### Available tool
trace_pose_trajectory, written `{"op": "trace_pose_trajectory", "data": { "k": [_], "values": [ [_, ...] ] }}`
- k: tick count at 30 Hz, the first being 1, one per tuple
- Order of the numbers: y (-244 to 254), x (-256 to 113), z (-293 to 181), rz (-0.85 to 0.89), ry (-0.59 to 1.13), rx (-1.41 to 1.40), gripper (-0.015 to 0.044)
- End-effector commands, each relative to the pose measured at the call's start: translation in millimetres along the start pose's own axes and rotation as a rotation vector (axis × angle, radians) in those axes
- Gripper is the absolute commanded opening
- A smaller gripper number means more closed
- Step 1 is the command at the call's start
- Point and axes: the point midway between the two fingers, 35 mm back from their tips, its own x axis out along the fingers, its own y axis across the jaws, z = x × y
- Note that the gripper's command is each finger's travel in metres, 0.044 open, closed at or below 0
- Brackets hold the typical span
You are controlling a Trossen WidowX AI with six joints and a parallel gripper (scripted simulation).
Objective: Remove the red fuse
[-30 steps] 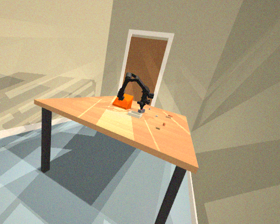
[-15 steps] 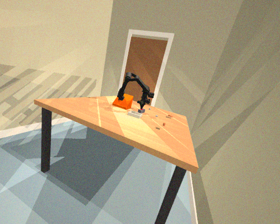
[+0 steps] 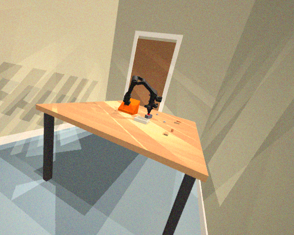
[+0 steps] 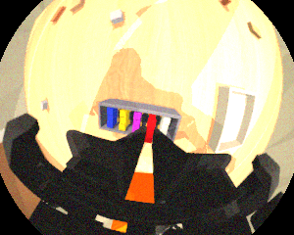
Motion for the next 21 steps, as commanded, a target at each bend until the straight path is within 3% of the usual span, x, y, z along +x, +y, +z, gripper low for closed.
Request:
{"op": "trace_pose_trajectory", "data": {
  "k": [1,21],
  "values": [
    [0.3,-2.5,-0.3,0.004,0.003,0.003,0.0],
    [0.2,-12.2,-0.5,0.003,0.003,0.003,0.0]
  ]
}}
